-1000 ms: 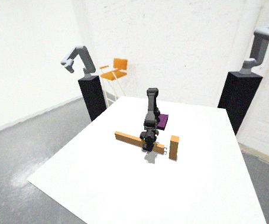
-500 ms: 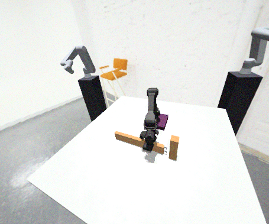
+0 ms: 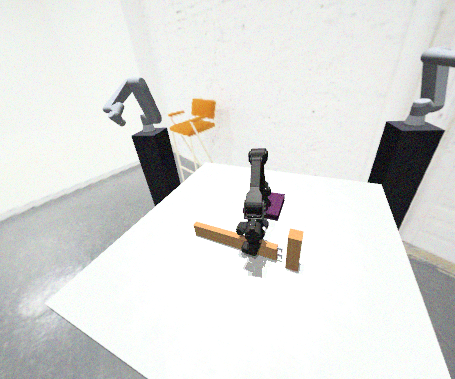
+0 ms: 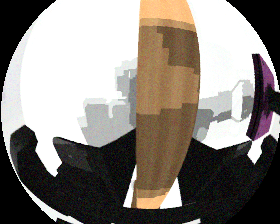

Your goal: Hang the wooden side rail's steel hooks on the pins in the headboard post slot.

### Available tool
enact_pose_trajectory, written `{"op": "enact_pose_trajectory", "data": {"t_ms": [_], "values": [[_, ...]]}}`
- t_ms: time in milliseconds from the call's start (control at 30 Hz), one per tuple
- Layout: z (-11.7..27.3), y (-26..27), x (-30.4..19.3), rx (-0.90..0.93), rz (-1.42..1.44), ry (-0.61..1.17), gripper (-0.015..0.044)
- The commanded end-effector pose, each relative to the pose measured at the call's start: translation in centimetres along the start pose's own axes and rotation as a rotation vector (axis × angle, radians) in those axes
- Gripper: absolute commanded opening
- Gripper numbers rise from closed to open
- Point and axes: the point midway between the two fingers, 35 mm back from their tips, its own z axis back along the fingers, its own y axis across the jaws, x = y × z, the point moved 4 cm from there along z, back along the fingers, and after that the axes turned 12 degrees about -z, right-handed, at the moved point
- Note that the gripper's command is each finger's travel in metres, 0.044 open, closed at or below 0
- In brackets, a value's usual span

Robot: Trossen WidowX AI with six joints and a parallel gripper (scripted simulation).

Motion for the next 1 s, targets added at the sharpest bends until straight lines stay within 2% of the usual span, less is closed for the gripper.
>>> {"op": "enact_pose_trajectory", "data": {"t_ms": [0,967], "values": [[0.42,0.09,-0.06,0.009,0.006,0.001,0.0000],[0.91,0.09,-0.06,0.009,0.006,0.001,0.0000]]}}
